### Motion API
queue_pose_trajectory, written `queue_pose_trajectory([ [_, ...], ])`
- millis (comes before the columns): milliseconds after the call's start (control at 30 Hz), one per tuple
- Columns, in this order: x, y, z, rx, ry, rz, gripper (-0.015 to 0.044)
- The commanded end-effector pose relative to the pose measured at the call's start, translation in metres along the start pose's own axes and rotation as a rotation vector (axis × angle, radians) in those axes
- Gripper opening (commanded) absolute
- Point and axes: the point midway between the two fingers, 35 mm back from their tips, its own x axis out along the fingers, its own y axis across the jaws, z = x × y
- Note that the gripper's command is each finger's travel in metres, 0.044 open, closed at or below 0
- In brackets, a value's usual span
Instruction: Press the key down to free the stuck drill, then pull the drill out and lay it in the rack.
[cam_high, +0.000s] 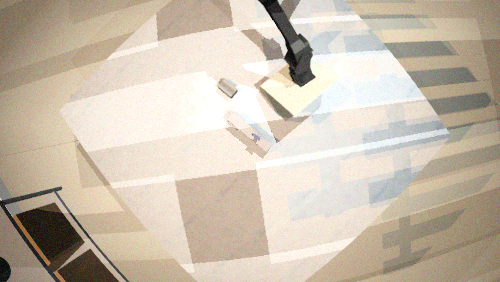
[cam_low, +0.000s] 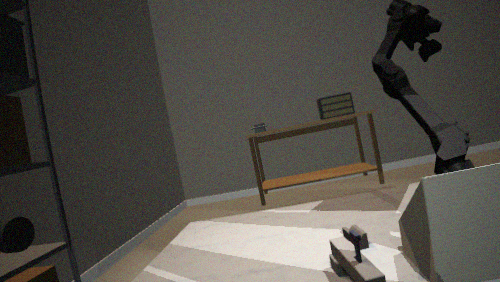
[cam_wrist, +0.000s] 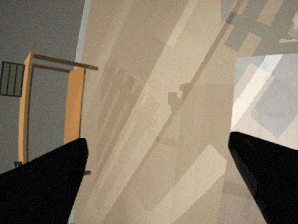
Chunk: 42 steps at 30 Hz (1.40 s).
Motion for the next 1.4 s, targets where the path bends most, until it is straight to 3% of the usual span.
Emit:
queue_pose_trajectory([
  [0, 0.0, 0.0, 0.0, 0.0, 0.0, 0.0, 0.0374],
  [267, -0.001, 0.0, 0.001, -0.004, -0.006, 0.0, 0.0164],
  [467, -0.029, -0.022, 0.057, -0.019, -0.249, -0.024, 0.0006],
  [667, -0.073, -0.053, 0.106, 0.068, -0.512, -0.053, 0.0],
  [967, -0.188, -0.124, 0.176, 0.18, -0.949, -0.154, 0.0],
  [1367, -0.366, -0.223, 0.172, 0.381, -1.471, -0.337, 0.0],
])
